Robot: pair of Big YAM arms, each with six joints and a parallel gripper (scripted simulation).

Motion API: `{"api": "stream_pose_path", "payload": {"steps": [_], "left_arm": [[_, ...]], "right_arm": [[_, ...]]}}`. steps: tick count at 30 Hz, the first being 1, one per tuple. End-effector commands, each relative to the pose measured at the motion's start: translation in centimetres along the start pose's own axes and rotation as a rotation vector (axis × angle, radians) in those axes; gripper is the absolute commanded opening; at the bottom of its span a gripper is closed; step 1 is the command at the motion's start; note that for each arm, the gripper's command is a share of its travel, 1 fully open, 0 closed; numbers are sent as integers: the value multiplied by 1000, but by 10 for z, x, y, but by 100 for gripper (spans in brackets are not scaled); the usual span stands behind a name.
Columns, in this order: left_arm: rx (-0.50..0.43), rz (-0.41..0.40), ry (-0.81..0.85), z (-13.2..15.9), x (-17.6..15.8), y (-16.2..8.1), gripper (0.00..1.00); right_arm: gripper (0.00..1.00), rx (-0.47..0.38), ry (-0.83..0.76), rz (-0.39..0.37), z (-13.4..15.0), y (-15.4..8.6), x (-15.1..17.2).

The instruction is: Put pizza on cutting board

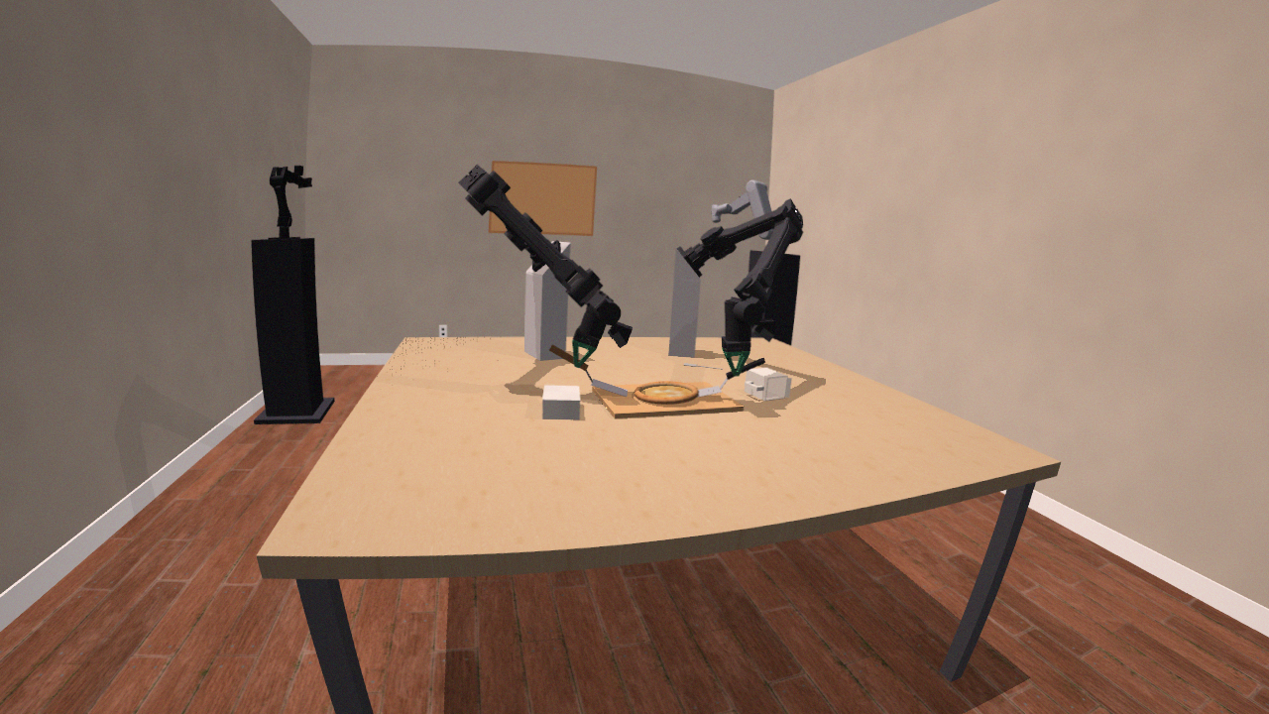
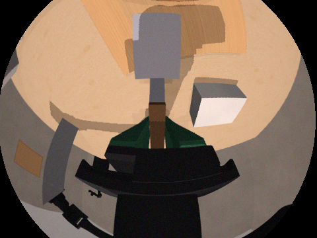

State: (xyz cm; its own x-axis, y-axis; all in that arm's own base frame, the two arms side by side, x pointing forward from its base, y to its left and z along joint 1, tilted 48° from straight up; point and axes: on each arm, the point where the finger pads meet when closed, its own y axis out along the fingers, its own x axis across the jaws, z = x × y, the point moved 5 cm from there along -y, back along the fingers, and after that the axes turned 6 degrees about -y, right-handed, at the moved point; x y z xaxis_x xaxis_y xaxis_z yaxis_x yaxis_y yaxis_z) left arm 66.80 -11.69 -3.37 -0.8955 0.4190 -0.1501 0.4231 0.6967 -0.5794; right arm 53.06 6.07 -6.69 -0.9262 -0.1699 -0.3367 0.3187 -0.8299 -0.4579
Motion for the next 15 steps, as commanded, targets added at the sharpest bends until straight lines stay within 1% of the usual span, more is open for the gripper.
{"api": "stream_pose_path", "payload": {"steps": [1, 4, 7, 8, 9, 11, 15], "left_arm": [[-6, 23, -32, -25, -9, -6, 6], [-8, 27, -37, -34, -15, -8, 6], [-5, 38, -27, -31, -16, -15, 6], [-5, 36, -27, -33, -14, -14, 6], [-7, 27, -35, -39, -11, -7, 6], [-8, 24, -34, -45, -14, -7, 6], [-7, 19, -34, -47, -12, -5, 6]], "right_arm": [[6, -15, -27, 29, -12, -14, -2], [6, -15, -26, 29, -12, -15, -2], [6, -15, -25, 30, -11, -15, -3], [6, -16, -24, 30, -11, -15, -3], [6, -16, -24, 30, -11, -15, -3], [6, -16, -24, 30, -11, -15, -3], [6, -16, -23, 31, -11, -15, -3]]}}
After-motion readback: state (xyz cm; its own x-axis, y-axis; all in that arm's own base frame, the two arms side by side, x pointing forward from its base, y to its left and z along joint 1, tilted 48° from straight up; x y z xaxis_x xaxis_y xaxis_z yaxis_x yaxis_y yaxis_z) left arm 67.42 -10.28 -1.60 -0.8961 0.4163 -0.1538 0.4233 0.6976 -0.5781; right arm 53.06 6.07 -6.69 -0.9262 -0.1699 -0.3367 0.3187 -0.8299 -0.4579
